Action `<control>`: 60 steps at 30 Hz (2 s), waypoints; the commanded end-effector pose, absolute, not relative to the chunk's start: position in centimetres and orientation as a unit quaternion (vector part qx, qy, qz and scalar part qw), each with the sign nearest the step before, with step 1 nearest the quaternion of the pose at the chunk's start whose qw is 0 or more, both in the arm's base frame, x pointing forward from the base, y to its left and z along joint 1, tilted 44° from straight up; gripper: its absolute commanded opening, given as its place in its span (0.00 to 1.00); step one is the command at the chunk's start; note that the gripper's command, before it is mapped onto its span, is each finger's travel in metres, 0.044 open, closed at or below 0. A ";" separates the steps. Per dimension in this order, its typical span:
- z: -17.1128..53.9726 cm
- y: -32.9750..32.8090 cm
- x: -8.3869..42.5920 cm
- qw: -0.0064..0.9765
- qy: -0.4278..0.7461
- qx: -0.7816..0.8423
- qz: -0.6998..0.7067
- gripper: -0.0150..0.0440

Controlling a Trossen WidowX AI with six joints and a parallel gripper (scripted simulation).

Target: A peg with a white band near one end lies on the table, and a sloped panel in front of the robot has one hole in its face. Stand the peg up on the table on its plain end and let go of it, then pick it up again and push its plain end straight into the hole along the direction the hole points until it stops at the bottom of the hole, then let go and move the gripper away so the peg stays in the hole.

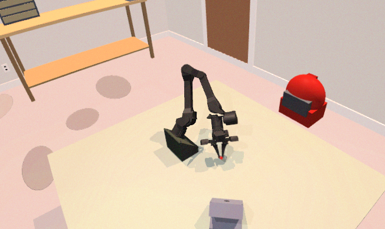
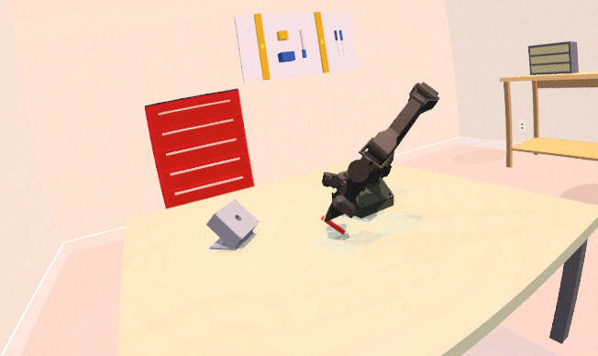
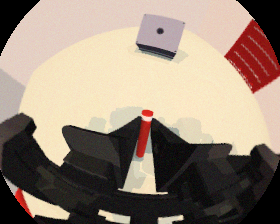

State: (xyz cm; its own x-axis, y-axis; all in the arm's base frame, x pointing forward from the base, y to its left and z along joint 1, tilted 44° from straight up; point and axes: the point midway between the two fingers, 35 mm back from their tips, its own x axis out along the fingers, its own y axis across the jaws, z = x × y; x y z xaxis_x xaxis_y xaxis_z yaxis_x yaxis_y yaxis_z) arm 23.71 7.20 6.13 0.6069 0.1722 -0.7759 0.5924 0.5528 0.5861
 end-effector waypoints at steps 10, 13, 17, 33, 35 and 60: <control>6.6 7.4 23.0 0.796 0.376 0.446 -0.163 0.34; 6.7 7.4 22.8 0.801 0.365 0.444 -0.169 0.34; 6.8 7.5 22.6 0.807 0.351 0.441 -0.176 0.34; 7.2 8.0 21.7 0.828 0.295 0.429 -0.207 0.34; 7.3 8.1 21.6 0.831 0.288 0.427 -0.211 0.34; 7.7 8.9 20.2 0.856 0.197 0.403 -0.256 0.34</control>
State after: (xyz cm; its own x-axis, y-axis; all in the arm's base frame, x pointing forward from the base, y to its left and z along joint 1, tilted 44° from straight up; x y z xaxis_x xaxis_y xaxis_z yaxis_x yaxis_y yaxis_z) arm 20.28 8.78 7.45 0.7831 -0.2570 -0.5663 0.6015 0.5438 0.5852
